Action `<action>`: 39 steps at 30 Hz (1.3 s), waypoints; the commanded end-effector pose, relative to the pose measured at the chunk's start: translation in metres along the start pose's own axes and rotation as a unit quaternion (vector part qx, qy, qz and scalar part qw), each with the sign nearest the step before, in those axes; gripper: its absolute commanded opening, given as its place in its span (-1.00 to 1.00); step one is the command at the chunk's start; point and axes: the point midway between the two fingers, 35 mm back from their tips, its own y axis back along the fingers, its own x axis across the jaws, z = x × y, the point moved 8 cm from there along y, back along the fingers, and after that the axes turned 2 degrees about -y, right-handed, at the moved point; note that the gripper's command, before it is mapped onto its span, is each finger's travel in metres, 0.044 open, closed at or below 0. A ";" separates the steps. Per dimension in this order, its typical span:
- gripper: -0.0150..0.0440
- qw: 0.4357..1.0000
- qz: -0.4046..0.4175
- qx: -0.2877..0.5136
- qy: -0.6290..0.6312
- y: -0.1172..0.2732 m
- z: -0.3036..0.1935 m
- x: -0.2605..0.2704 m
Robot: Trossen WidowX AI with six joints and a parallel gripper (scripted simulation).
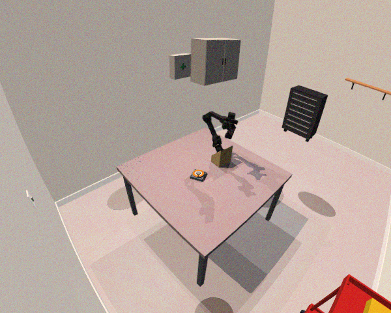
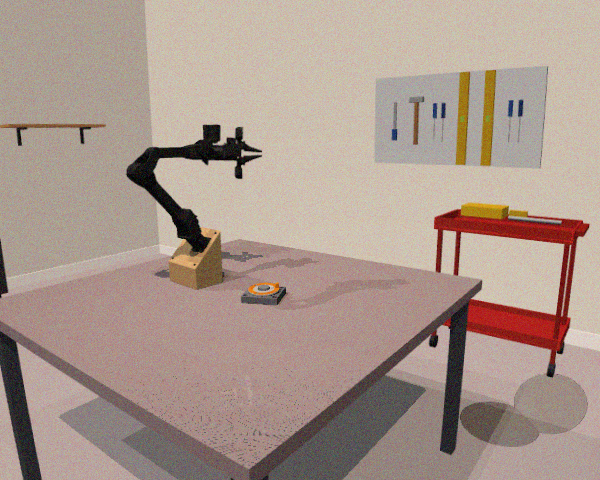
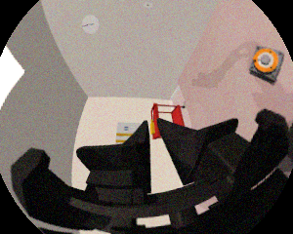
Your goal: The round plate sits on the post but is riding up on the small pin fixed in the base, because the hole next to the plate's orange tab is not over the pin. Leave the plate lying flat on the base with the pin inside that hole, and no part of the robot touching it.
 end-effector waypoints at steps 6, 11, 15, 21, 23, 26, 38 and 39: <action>-0.49 0.974 -0.194 -0.036 0.110 -0.075 0.060 -0.048; -0.49 0.942 -0.297 -0.025 0.153 -0.107 0.095 -0.081; -0.49 0.904 -0.396 0.000 0.162 -0.134 0.136 -0.124; -0.49 0.836 -0.506 0.078 0.197 -0.156 0.178 -0.185; -0.49 0.798 -0.549 0.132 0.210 -0.162 0.195 -0.218; -0.49 0.756 -0.585 0.196 0.218 -0.164 0.212 -0.255; -0.49 0.691 -0.618 0.308 0.215 -0.160 0.234 -0.320; -0.49 0.691 -0.618 0.308 0.215 -0.161 0.234 -0.324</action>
